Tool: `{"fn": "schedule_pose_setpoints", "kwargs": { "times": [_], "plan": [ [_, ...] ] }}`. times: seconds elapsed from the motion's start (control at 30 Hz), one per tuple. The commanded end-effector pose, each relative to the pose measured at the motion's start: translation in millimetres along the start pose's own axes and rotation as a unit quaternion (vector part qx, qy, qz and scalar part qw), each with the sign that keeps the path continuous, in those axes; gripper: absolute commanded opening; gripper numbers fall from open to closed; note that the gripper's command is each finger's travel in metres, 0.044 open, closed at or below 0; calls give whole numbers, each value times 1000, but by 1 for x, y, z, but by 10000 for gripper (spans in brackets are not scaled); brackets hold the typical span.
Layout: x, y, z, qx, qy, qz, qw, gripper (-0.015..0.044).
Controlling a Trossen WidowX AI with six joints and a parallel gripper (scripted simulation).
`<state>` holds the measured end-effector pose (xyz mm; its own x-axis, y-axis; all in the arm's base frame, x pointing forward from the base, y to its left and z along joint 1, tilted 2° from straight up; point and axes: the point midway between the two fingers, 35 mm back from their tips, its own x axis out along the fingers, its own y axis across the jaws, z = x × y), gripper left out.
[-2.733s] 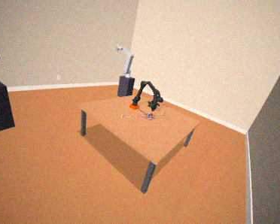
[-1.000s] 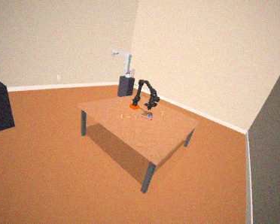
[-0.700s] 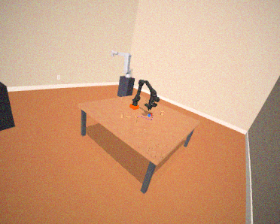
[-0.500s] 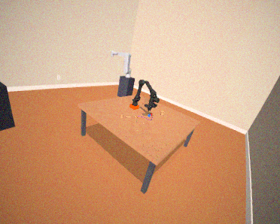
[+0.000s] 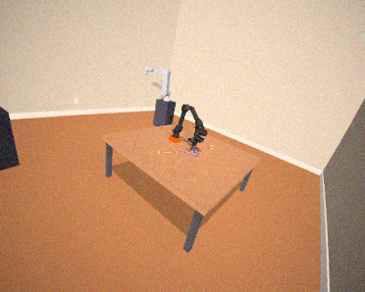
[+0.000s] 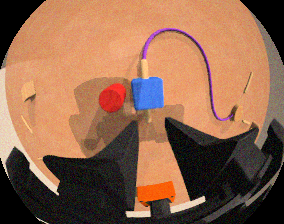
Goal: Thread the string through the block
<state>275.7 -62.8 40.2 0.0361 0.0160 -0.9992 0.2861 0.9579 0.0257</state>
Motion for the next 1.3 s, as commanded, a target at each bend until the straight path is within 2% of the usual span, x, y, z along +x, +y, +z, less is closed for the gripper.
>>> {"fn": "schedule_pose_setpoints", "kwargs": {
  "times": [0.0, 0.67, 1.27],
  "plan": [
    [8, 1, -2, 2, 5, 2, 1000, 125],
    [40, 1, -5, 2, 5, 2, 1000, 125],
    [41, 1, -5, 2, 5, 2, 1000, 125]
  ]
}}
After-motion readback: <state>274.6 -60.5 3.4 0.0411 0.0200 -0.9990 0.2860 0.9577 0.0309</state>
